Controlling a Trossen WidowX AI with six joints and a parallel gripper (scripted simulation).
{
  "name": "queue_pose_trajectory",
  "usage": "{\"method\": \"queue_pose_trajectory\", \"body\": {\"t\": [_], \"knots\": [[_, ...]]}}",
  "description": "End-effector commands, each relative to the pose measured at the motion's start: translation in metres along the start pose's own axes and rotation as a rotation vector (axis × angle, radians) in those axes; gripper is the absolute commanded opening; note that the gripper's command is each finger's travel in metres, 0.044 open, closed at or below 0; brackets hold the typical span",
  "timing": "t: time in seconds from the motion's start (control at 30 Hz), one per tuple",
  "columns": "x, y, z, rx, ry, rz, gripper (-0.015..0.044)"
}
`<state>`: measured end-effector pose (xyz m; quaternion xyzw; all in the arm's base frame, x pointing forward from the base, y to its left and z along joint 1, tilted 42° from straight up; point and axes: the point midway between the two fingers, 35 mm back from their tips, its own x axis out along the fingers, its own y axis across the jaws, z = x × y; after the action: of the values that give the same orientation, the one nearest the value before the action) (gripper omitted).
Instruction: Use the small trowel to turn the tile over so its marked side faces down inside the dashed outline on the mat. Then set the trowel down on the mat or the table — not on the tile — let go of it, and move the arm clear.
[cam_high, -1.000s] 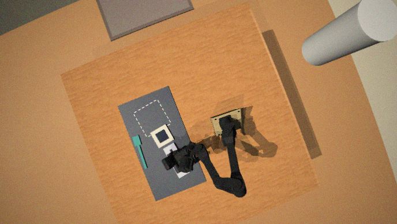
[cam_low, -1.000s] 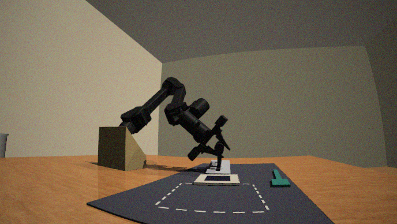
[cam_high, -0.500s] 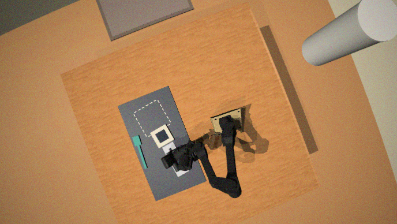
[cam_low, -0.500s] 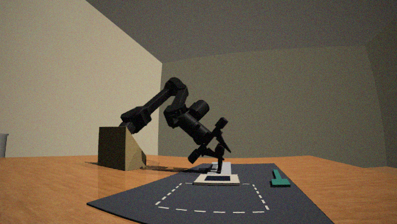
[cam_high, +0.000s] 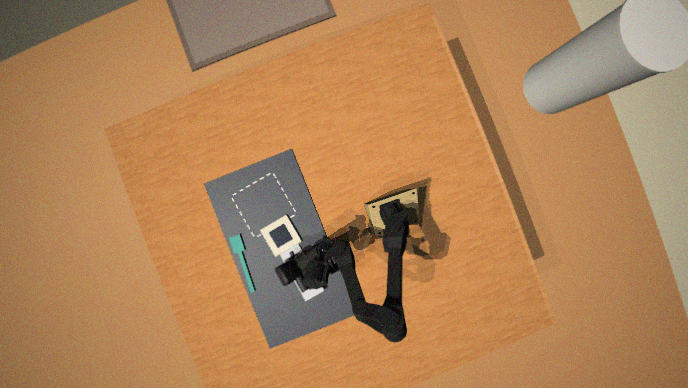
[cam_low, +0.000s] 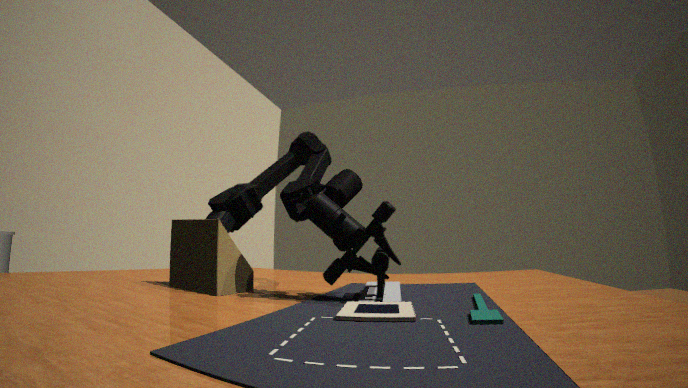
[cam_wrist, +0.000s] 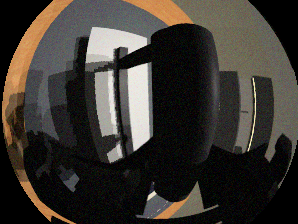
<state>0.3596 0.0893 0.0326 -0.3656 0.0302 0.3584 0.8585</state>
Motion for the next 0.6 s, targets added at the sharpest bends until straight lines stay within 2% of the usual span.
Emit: {"method": "queue_pose_trajectory", "body": {"t": [0.0,0.57], "knots": [[-0.001,-0.002,-0.010,0.003,0.012,-0.006,0.0000],[-0.007,-0.009,-0.020,-0.040,0.048,-0.008,0.0000]]}}
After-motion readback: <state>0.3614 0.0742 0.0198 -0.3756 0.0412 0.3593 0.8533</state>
